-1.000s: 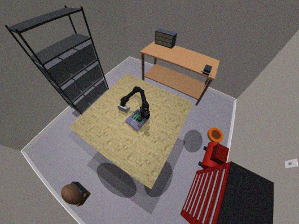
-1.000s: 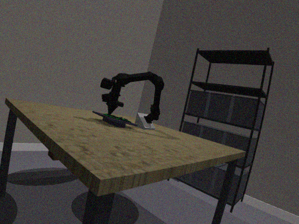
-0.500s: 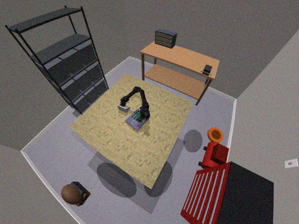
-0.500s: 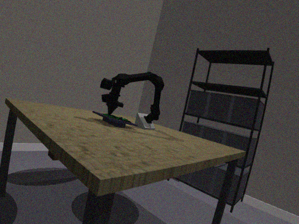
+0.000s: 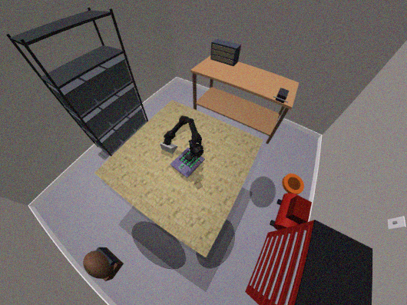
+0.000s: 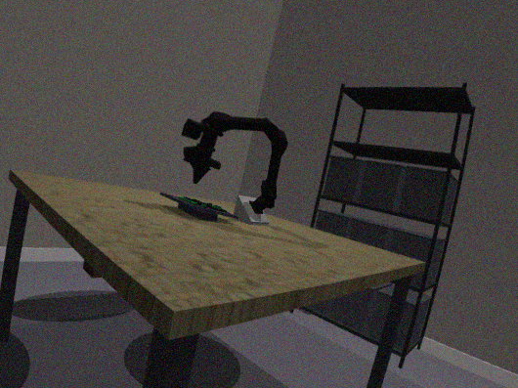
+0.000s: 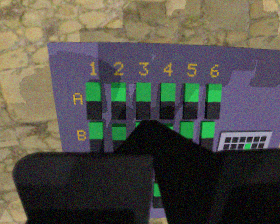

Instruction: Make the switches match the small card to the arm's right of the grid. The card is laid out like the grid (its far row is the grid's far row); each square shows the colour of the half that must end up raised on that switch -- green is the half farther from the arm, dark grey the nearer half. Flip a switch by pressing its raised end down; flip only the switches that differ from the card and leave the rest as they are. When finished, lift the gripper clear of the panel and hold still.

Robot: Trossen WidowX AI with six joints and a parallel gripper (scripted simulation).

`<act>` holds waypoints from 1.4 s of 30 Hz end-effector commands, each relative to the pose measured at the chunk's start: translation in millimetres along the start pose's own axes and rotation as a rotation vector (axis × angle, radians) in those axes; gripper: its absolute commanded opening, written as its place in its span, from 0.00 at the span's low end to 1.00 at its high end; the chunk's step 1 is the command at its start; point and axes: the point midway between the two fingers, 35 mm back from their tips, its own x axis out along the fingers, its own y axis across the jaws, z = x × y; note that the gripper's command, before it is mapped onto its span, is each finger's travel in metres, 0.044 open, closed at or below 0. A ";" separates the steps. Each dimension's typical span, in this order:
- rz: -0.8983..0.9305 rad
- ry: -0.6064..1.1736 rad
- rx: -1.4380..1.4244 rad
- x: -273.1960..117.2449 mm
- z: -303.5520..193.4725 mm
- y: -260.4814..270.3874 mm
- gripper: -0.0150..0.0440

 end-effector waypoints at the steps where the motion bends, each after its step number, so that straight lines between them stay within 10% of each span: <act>1: 0.000 0.012 -0.002 0.1 -24.4 14.1 0.25; 42: 0.002 0.038 -0.002 59.6 -36.2 20.7 0.25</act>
